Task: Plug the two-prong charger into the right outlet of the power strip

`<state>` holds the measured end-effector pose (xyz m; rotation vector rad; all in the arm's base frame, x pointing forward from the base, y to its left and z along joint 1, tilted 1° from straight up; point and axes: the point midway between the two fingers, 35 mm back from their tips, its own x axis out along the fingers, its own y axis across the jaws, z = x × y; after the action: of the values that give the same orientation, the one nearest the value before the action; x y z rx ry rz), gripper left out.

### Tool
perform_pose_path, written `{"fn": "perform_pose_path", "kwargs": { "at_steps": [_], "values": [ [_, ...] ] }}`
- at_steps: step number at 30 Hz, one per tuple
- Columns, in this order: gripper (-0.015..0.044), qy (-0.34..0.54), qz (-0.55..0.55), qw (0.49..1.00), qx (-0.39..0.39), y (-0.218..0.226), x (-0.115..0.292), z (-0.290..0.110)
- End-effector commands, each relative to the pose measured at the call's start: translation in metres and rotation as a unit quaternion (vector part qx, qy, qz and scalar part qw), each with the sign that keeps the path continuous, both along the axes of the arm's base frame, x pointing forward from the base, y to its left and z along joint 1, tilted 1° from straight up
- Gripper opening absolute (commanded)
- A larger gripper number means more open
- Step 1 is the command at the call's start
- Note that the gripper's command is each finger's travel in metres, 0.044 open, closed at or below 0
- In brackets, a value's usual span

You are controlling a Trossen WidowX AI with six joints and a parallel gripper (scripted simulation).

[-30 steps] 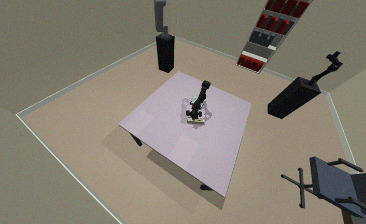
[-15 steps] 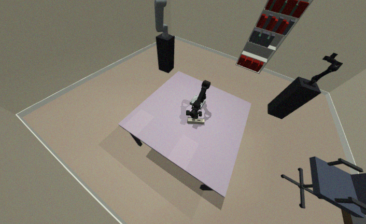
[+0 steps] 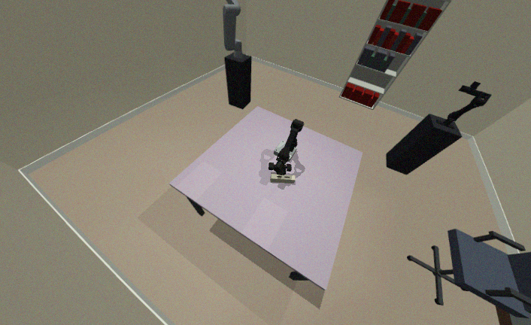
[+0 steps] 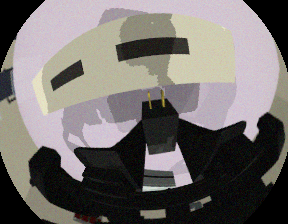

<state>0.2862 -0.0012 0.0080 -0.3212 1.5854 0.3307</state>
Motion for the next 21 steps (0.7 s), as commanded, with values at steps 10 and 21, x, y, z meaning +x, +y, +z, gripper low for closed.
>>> {"fn": "perform_pose_path", "kwargs": {
  "at_steps": [10,21],
  "values": [
    [0.0000,0.000,0.002,1.000,0.001,0.0011,0.0018,0.0000],
    [0.0000,0.000,0.002,1.000,0.001,0.0011,0.0027,0.0008]
  ]
}}
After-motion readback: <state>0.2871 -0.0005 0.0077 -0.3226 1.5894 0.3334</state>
